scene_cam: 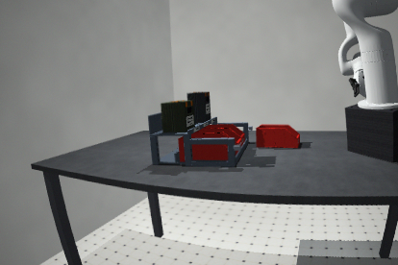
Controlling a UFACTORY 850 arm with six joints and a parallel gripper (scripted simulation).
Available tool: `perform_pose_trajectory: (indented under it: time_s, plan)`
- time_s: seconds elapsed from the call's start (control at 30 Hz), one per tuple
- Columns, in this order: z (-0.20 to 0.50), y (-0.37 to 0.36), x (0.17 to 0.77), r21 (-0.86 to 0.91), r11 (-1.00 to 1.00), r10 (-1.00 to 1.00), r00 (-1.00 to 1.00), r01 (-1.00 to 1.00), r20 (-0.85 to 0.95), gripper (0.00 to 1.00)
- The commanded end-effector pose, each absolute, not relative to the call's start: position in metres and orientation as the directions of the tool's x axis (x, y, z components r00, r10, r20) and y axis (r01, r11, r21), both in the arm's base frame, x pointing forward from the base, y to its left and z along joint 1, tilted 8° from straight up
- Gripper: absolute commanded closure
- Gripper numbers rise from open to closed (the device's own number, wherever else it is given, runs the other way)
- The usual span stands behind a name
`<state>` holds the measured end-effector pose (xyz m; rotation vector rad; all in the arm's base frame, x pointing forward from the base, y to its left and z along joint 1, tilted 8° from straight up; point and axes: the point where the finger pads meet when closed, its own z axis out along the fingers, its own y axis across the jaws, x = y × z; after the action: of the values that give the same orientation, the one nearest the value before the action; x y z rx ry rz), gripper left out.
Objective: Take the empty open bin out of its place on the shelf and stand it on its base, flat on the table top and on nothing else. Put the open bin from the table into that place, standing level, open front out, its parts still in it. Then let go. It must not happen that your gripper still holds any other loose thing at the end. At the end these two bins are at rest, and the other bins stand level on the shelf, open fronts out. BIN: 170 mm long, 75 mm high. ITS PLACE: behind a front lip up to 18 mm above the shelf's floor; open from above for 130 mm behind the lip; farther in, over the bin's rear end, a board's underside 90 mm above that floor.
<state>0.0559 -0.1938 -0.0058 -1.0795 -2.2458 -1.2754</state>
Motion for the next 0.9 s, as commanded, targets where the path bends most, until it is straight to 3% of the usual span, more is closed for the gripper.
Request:
perform_pose_trajectory:
  time_s: [0.0,0.87]
  plan:
    - [-0.0056,-0.1943,0.0560,0.580,0.308,0.448,-0.653,0.754,0.610,0.00]
    - [-0.0055,-0.1953,0.0584,0.577,0.319,0.447,-0.656,0.752,0.608,0.00]
